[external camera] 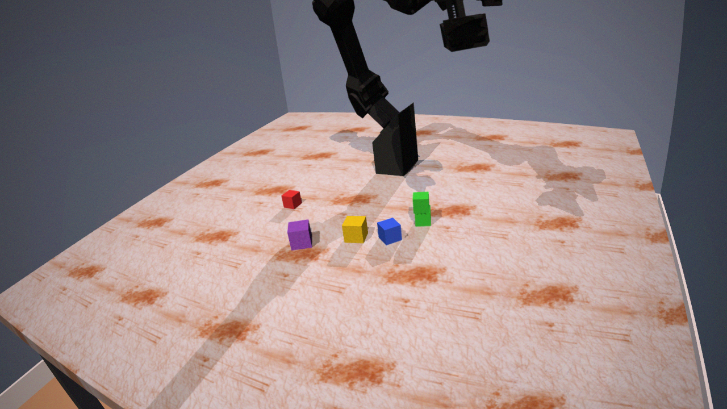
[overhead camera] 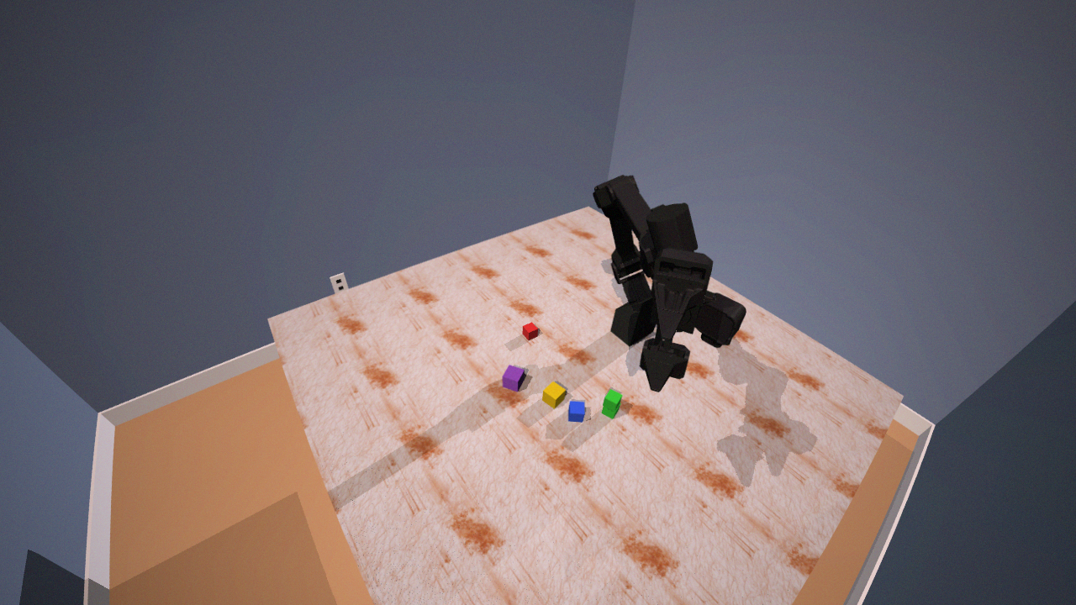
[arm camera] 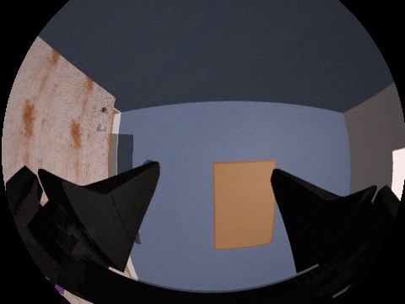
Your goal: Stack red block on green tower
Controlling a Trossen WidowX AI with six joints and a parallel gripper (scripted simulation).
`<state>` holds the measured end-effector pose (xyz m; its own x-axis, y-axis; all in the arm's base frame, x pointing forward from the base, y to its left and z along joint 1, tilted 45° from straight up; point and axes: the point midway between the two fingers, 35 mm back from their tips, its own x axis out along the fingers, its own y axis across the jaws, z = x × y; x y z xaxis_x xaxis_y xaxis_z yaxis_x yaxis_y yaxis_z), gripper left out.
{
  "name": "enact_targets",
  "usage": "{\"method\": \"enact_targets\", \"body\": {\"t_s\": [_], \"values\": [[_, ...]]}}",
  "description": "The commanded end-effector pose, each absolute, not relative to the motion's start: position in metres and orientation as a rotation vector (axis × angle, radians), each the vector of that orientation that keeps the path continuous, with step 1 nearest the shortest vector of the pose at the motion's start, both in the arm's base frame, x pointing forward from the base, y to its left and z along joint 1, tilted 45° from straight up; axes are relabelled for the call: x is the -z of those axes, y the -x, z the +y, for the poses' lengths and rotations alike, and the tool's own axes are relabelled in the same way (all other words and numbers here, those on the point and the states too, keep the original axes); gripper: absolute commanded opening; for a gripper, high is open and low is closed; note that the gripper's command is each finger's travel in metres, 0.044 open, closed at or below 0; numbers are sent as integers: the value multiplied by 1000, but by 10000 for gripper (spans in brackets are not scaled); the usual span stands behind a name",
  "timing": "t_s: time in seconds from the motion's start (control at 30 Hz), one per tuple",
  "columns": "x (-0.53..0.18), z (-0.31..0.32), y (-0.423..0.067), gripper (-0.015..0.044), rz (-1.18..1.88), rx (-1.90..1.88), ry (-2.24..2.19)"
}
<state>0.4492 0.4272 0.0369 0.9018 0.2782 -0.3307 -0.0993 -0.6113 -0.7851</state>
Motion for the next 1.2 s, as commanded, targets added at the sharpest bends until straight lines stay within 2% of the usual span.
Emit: {"method": "enact_targets", "body": {"t_s": [0.0, 0.03, 0.3, 0.57, 0.83, 1.17], "values": [[-37, 425, -450, 426, -118, -536, 2161], [-38, 417, -454, 440, -88, -538, 2145], [-48, 296, -486, 440, 357, -490, 1870], [-60, 167, -477, 440, 755, -319, 1547], [-74, 49, -431, 440, 1076, -52, 1205], [-95, -66, -330, 440, 1360, 380, 781]]}}
